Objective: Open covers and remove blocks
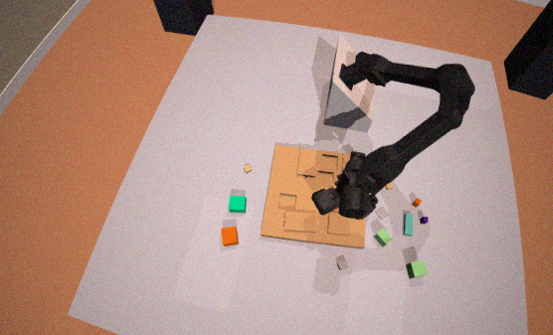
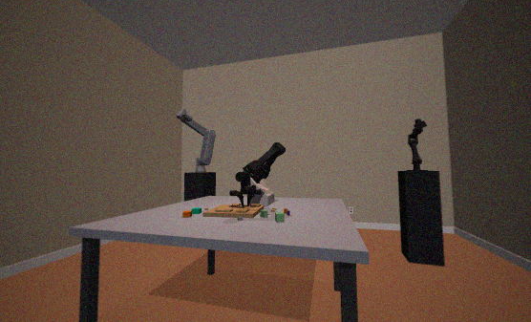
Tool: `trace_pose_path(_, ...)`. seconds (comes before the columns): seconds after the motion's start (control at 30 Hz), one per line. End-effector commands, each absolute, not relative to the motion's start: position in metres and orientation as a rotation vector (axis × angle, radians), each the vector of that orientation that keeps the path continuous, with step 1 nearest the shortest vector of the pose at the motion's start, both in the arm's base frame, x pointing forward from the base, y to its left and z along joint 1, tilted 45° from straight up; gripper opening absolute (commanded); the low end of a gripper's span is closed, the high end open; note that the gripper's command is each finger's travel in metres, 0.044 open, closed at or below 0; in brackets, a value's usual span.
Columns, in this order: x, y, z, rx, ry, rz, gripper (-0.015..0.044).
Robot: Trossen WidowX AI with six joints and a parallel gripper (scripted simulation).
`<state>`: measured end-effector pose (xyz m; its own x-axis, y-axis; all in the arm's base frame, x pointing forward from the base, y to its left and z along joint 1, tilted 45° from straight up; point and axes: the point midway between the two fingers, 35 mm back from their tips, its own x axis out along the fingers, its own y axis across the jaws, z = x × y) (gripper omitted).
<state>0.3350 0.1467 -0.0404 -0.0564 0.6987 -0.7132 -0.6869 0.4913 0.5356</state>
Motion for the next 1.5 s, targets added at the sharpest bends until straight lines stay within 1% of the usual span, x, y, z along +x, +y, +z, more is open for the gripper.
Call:
trace_pose_path(0.0,0.332,0.15,-0.044,0.022,1.178,1.132,0.0144)
trace_pose_path(1.0,0.33,0.164,-0.057,0.023,1.178,1.133,0.0144)
trace_pose_path(1.3,0.332,0.162,-0.056,0.015,1.173,1.132,0.0084)
trace_pose_path(1.47,0.333,0.162,-0.055,0.015,1.173,1.132,0.008)
